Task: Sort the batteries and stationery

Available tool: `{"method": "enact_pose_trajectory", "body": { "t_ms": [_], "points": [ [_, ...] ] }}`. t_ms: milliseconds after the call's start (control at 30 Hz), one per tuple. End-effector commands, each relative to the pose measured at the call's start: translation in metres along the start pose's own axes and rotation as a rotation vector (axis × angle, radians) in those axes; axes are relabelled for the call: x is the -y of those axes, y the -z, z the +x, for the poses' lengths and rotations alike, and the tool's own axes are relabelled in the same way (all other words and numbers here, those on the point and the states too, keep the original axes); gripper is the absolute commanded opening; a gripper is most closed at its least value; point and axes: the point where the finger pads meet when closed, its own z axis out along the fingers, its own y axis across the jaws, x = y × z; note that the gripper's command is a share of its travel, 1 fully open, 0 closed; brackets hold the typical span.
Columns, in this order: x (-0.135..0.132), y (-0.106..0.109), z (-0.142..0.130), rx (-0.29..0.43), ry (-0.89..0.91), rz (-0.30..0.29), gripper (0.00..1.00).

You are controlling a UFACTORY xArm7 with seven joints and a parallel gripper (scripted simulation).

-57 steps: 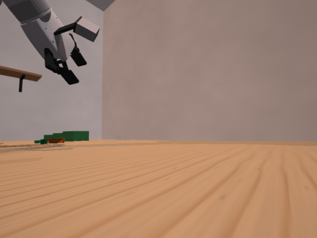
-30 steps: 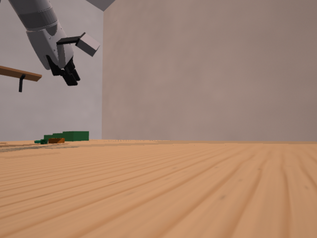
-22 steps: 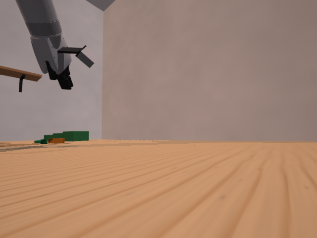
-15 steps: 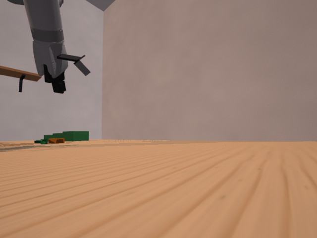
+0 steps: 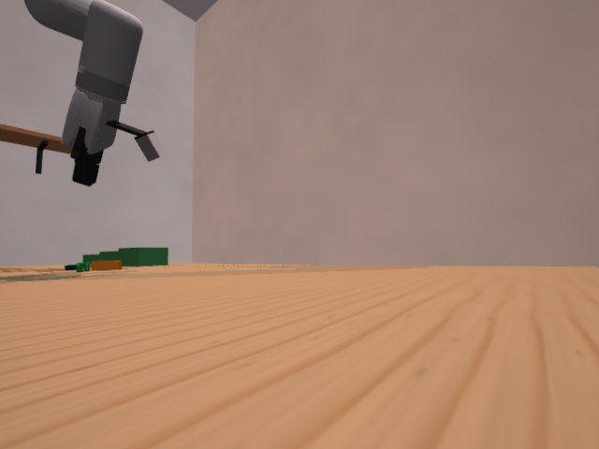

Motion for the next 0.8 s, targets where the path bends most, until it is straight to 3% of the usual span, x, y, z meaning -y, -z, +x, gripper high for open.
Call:
{"method": "enact_pose_trajectory", "body": {
  "t_ms": [0, 267, 333, 367, 400, 667, 767],
  "points": [
    [0.009, -0.011, -0.012, 0.053, 0.036, -0.128, 0.07],
    [0.029, -0.023, -0.019, 0.062, 0.171, -0.364, 0.07],
    [0.029, -0.023, -0.019, 0.062, 0.171, -0.364, 0.07],
    [0.037, -0.025, -0.019, 0.050, 0.218, -0.433, 0.07],
    [0.040, -0.026, -0.019, 0.041, 0.241, -0.460, 0.07],
    [0.084, -0.036, -0.020, -0.069, 0.434, -0.600, 0.07],
    [0.101, -0.041, -0.022, -0.115, 0.505, -0.624, 0.07]
  ]
}}
